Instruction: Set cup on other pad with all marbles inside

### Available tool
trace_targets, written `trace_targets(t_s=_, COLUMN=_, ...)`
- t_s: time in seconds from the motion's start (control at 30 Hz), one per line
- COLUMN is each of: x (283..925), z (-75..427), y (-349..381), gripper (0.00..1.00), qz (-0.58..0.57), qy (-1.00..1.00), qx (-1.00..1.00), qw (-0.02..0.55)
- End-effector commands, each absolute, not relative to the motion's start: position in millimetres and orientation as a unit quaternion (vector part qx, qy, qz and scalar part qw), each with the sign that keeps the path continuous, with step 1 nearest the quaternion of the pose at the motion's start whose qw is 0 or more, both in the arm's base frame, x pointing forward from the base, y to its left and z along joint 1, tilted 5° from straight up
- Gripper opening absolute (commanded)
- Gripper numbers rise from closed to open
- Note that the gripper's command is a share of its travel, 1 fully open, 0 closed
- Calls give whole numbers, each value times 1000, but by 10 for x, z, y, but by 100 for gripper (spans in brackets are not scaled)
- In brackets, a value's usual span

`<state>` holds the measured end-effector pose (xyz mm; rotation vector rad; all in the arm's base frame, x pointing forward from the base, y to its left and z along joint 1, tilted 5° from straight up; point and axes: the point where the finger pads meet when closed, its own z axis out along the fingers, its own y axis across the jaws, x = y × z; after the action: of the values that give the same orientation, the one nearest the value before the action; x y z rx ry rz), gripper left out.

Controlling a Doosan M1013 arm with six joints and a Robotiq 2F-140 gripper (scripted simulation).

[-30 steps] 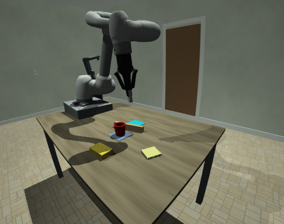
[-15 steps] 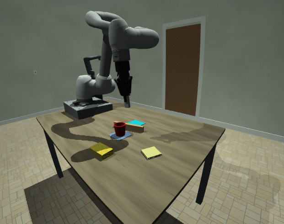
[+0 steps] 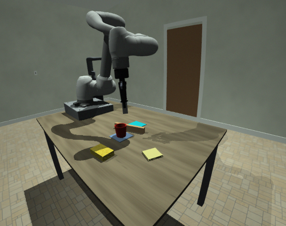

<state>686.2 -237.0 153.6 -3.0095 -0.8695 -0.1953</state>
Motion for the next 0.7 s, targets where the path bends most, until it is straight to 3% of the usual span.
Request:
trace_targets(t_s=0.0, x=6804, z=1453, y=-2358, gripper=0, qz=-64, qy=-350, qx=-935, qw=1)
trace_targets(t_s=0.67, x=6490, z=1039, y=-2282, gripper=0, qz=-43, qy=-657, qx=-753, qw=-15)
